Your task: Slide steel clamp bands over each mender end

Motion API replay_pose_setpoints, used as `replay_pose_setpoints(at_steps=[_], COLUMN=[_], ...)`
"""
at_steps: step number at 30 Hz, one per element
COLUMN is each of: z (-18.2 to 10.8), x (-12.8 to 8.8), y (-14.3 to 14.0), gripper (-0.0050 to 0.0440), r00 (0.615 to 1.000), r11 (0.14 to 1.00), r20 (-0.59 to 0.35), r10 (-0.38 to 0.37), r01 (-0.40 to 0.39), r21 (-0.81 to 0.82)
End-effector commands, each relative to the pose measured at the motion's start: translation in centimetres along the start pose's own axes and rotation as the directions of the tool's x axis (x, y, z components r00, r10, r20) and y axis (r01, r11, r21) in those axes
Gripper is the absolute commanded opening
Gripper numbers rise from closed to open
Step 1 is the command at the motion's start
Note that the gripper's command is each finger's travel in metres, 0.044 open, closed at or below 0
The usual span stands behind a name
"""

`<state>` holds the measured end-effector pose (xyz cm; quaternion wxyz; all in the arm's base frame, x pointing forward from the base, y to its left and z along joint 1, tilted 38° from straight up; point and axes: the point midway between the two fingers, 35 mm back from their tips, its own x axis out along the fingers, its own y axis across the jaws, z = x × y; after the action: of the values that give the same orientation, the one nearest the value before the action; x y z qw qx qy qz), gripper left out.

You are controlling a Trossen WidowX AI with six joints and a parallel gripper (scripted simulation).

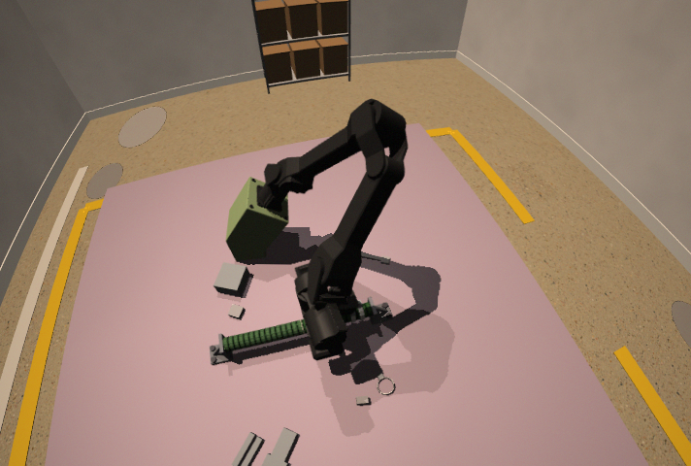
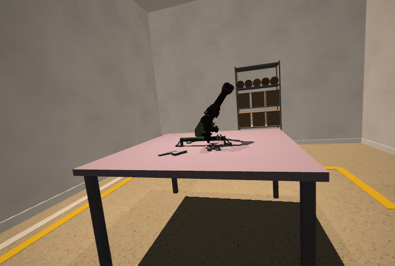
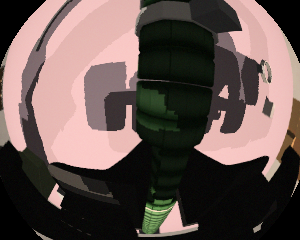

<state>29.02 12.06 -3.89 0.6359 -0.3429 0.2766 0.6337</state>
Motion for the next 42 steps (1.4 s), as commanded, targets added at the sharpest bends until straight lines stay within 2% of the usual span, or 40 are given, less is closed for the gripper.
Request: replay_pose_setpoints(at_steps=[1,8,18,20,28,31,35,42], z=[-0.1,-0.1,-0.1,-0.1,-0.1,-0.7,-3.5,-3.6], x=[0.0,0.0,0.0,0.0,0.0,-0.7,-4.3,-4.5], y=[0.0,0.0,0.0,0.0,0.0,-0.1,0.0,0.0], gripper=[0.0000,0.0000,0.0240,0.0240,0.0432,0.0440,0.0440,0.0440], r00=[1.000,1.000,1.000,1.000,1.000,1.000,1.000,1.000], r11=[1.000,1.000,1.000,1.000,1.000,1.000,1.000,1.000], r20=[-0.003,-0.003,-0.003,-0.003,-0.003,-0.005,-0.004,-0.003], r10=[0.000,0.000,0.000,0.000,0.000,0.000,0.000,0.000], r01=[0.000,0.000,0.000,0.000,0.000,0.000,0.000,0.000], r21=[0.004,0.004,0.004,0.004,0.004,0.004,0.004,0.004])
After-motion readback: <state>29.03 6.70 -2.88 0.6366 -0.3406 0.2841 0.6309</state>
